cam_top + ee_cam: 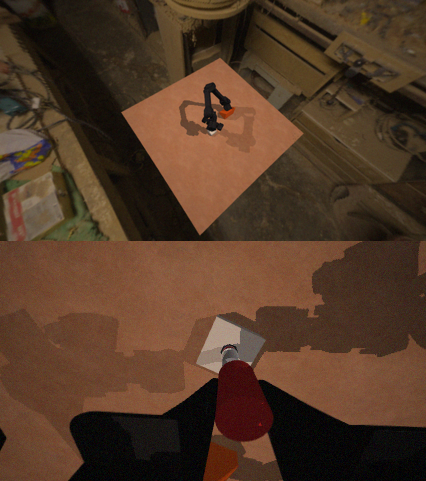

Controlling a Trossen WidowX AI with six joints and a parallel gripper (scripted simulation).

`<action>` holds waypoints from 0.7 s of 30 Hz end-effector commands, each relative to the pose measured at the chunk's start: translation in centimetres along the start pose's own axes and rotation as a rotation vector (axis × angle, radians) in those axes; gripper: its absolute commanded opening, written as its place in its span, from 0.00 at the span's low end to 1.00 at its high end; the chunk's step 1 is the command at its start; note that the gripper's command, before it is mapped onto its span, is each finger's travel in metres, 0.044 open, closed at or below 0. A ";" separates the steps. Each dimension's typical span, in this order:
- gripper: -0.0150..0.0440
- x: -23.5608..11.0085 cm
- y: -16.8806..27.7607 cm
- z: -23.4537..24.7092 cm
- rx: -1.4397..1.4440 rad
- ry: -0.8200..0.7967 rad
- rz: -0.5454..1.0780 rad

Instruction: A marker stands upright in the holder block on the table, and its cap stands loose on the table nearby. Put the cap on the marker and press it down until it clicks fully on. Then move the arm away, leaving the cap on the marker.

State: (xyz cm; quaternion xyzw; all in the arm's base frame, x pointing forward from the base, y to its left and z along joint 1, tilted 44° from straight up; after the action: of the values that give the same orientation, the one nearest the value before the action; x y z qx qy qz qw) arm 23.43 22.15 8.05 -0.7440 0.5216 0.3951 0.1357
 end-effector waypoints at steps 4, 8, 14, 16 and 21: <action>0.25 0.5 0.2 0.2 0.007 -0.001 0.004; 0.25 0.8 0.2 0.3 0.007 -0.001 0.004; 0.25 1.7 0.1 0.3 0.007 -0.001 0.004; 0.25 2.0 0.1 0.3 0.007 -0.001 0.003; 0.25 2.9 0.1 0.3 0.008 0.000 0.003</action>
State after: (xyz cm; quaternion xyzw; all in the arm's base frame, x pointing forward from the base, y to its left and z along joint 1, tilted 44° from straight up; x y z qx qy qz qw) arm 23.59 20.69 6.22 -0.7402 0.5269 0.3934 0.1406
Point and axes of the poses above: the point midway between the two fingers, 35 mm back from their tips, its own x axis out along the fingers, its own z axis across the jaws, y = z × x, the point moved 9 cm from there along -x, back along the fingers, and after that the axes turned 5 degrees about x, right-handed, at the moved point
